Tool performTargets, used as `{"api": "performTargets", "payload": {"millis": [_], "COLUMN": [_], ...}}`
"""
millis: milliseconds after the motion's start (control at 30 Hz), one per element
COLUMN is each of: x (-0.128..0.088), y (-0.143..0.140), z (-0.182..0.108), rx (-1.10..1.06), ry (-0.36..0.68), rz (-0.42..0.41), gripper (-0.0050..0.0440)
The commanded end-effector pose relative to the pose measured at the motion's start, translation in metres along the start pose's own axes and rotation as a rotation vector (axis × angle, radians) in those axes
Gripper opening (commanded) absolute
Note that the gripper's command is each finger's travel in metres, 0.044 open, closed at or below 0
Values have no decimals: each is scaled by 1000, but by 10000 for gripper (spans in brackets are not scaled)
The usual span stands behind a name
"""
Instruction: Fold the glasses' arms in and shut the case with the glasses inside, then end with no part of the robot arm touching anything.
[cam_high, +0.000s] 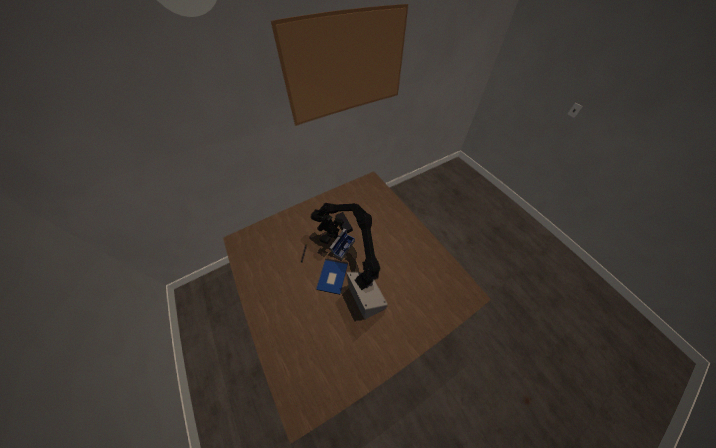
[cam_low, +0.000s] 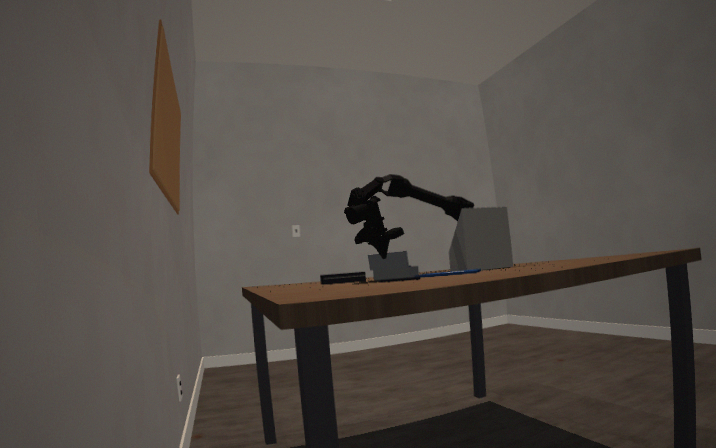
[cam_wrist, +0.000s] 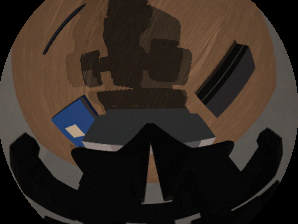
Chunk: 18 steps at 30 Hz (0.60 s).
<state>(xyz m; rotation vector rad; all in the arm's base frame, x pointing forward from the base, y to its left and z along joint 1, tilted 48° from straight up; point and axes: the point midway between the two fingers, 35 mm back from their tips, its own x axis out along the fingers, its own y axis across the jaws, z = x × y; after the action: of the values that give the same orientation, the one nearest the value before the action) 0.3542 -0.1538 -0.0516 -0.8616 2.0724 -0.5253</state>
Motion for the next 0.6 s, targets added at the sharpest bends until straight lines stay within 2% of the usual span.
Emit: {"api": "performTargets", "payload": {"millis": [0, 567], "x": [2, 4], "y": [-1, -1], "z": [-7, -18], "rx": [-6, -6], "ry": [9, 9], "rz": [0, 0], "gripper": [0, 0]}}
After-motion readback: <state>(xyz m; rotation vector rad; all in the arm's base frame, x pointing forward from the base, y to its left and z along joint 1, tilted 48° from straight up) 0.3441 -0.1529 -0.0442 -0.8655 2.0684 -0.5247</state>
